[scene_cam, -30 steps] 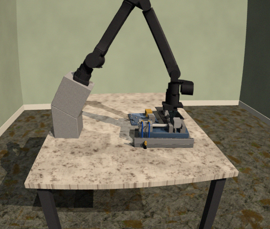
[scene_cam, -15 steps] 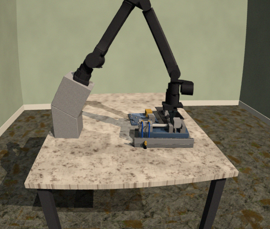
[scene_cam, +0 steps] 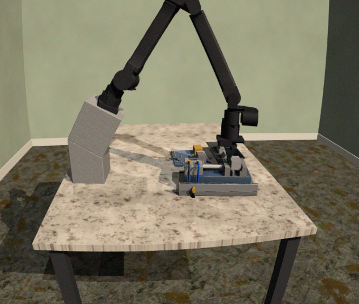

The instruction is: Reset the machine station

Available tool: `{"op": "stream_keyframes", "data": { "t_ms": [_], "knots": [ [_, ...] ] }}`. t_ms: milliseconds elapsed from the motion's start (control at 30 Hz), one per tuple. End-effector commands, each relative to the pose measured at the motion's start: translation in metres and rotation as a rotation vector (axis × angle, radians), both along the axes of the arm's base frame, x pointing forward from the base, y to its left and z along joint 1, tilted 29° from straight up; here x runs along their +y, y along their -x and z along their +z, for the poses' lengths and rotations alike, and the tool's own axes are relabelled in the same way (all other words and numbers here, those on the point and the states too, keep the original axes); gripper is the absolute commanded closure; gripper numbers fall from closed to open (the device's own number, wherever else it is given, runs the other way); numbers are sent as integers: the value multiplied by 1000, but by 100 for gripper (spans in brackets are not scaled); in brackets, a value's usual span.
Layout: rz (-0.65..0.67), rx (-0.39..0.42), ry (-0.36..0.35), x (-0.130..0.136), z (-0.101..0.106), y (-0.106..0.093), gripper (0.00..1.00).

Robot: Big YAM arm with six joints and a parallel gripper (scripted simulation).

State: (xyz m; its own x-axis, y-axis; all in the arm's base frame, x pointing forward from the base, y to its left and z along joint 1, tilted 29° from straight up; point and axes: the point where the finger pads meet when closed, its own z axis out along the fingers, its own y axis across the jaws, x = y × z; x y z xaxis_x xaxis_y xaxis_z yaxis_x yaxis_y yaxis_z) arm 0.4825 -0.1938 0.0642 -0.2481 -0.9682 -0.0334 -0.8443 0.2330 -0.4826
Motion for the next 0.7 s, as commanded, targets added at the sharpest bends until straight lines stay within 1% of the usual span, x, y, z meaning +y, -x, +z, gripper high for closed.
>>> {"op": "stream_keyframes", "data": {
  "t_ms": [0, 667],
  "knots": [
    [-5, -11, 2, -1, 8, -13, 100],
    [-4, -10, 1, -1, 10, -17, 100]
  ]
}}
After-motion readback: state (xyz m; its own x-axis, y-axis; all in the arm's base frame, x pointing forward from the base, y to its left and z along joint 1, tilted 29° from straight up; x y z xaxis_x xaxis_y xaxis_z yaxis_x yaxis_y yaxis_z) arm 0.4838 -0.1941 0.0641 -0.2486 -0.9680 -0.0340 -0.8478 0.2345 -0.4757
